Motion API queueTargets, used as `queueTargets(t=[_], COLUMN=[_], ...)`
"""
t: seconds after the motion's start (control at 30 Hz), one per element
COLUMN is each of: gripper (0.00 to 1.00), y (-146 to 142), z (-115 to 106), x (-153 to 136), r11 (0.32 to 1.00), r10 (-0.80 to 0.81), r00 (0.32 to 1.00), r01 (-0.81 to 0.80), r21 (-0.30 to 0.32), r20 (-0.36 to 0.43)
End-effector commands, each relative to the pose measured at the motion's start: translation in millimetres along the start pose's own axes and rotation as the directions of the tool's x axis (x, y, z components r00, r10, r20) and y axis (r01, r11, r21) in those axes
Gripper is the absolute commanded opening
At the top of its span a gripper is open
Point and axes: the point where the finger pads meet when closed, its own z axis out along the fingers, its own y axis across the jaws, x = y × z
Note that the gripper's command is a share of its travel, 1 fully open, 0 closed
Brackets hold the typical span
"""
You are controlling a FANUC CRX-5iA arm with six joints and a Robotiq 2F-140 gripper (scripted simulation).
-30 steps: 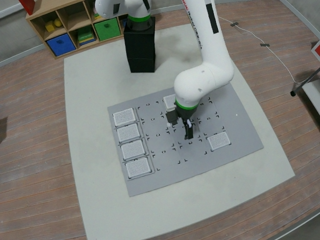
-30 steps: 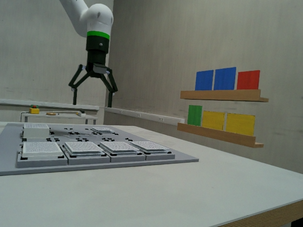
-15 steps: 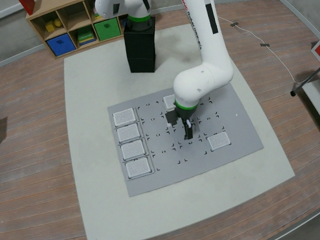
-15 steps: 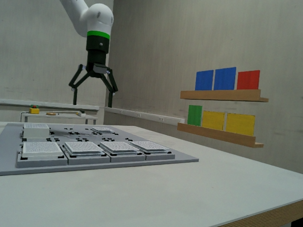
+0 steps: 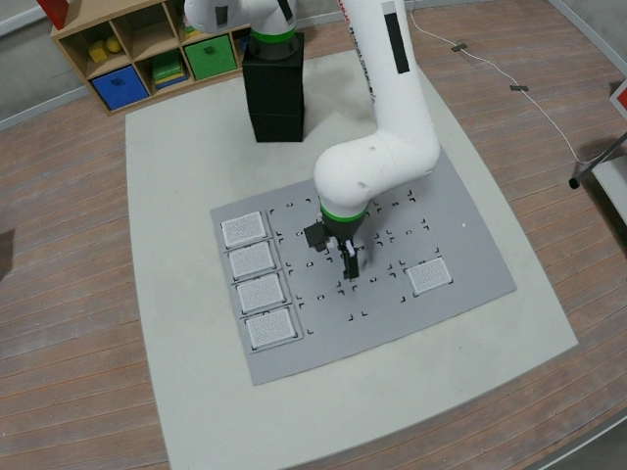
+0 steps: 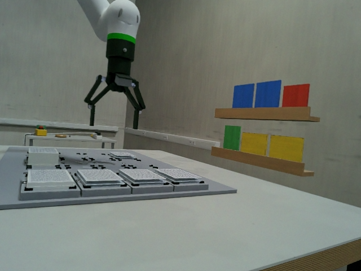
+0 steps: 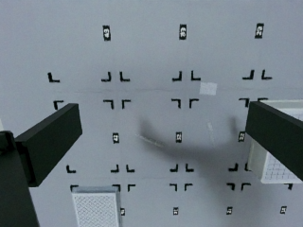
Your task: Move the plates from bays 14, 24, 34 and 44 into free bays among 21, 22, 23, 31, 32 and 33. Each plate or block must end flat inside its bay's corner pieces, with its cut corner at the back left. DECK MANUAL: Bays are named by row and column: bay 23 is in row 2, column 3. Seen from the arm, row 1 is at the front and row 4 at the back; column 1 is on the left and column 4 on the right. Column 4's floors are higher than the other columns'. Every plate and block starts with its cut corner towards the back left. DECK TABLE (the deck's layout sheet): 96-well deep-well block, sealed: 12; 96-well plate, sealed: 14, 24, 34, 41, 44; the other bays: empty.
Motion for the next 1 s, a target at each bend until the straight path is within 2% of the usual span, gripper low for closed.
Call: queueTargets(t=[0.0, 0.83, 0.97], gripper=[1.00, 1.00, 1.00], y=[-1, -1, -1], z=[-1, -1, -1], x=[19, 111, 115], r11=[1.000, 1.000, 1.000], r10=[0.000, 0.000, 0.000], r00=[1.000, 1.000, 1.000], r01=[0.000, 0.000, 0.000], r21=[0.002, 0.002, 0.002], r20=[0.000, 0.000, 0.000])
